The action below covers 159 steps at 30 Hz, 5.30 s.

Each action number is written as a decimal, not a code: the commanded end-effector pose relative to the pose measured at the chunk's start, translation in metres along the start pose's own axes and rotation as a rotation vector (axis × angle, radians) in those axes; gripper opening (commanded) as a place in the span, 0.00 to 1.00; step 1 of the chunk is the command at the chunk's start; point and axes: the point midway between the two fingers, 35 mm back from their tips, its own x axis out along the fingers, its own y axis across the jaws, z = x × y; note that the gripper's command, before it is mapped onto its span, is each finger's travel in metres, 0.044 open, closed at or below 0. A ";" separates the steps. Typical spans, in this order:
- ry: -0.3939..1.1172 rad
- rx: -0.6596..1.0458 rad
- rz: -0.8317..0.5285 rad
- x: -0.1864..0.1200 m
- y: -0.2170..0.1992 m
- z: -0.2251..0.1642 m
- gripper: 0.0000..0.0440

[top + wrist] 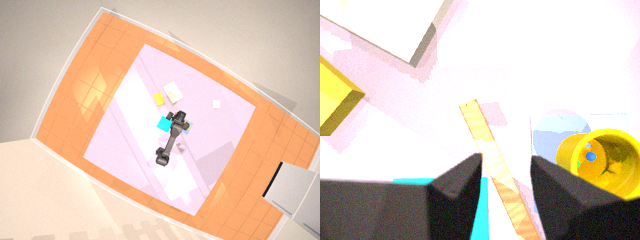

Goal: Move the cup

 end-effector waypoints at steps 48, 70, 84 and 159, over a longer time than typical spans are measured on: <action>0.431 -0.329 -0.014 0.131 -0.075 -0.067 0.29; 0.428 -0.499 0.047 0.095 -0.066 -0.060 0.04; 0.377 -0.558 0.061 0.065 -0.037 -0.044 0.01; 0.219 -0.603 0.050 0.095 0.088 -0.133 0.08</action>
